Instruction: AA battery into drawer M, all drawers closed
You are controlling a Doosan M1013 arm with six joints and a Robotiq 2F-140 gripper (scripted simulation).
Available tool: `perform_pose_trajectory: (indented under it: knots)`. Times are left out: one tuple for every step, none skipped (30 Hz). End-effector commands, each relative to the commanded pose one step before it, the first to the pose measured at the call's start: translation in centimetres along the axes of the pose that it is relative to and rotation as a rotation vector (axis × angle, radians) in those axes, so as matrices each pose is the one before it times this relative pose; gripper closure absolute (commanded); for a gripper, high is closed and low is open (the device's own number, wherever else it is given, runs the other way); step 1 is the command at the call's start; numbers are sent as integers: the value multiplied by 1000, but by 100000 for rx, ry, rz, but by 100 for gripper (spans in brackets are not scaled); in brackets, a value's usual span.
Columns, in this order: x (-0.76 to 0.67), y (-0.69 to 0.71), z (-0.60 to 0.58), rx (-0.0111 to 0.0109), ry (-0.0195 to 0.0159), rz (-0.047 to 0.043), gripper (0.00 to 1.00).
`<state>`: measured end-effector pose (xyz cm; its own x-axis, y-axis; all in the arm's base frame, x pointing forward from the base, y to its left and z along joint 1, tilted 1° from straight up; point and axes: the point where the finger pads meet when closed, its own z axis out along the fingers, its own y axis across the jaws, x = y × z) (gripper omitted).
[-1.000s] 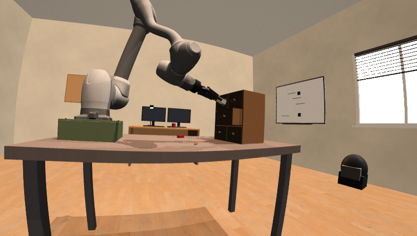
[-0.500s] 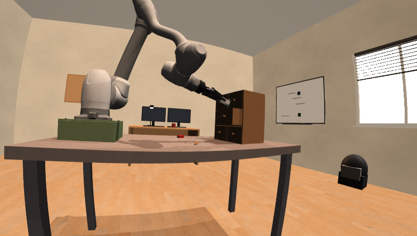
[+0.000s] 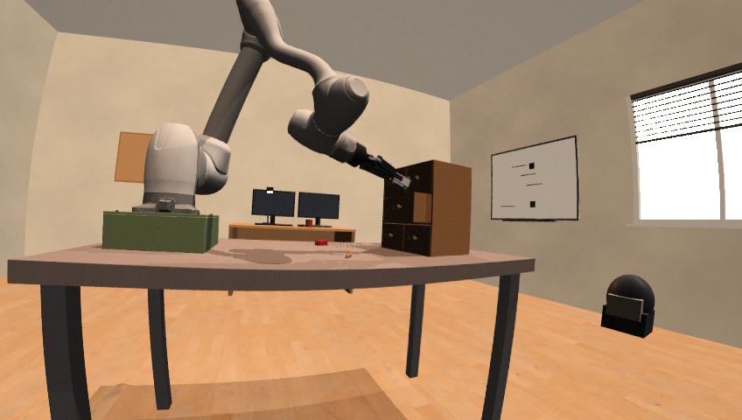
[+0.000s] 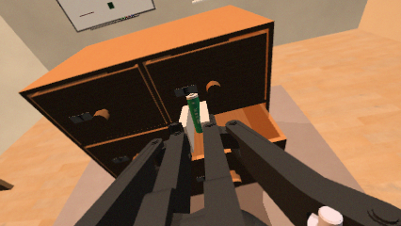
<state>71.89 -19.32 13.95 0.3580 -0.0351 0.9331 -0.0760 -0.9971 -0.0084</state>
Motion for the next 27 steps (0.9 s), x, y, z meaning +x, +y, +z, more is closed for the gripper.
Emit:
perform_pose_trajectory:
  knots:
    - [95,-142,290,150,-20,-260,94]
    - [0,0,0,0,0,0,94]
    - [0,0,0,0,0,0,94]
    - [0,0,0,0,0,0,94]
    - [0,0,0,0,0,0,94]
    - [0,0,0,0,0,0,94]
    - [0,0,0,0,0,0,94]
    - [0,0,0,0,0,0,94]
    - [0,0,0,0,0,0,94]
    - [0,0,0,0,0,0,94]
    - [0,0,0,0,0,0,94]
    - [0,0,0,0,0,0,94]
    - [-2,0,0,0,0,0,94]
    - [-11,0,-1,0,0,0,94]
    - [0,0,0,0,0,0,94]
    - [0,0,0,0,0,0,94]
    - [-23,0,-2,0,0,0,94]
    - [-35,0,-3,0,0,0,94]
    - [-43,0,-4,0,0,0,94]
    - [-46,0,-4,0,0,0,94]
    - [-43,0,-4,0,0,0,94]
    - [-35,0,-3,0,0,0,94]
    - [-23,0,-2,0,0,0,94]
    - [-11,0,-1,0,0,0,94]
    - [-2,0,0,0,0,0,94]
    - [0,0,0,0,0,0,94]
    - [0,0,0,0,0,0,94]
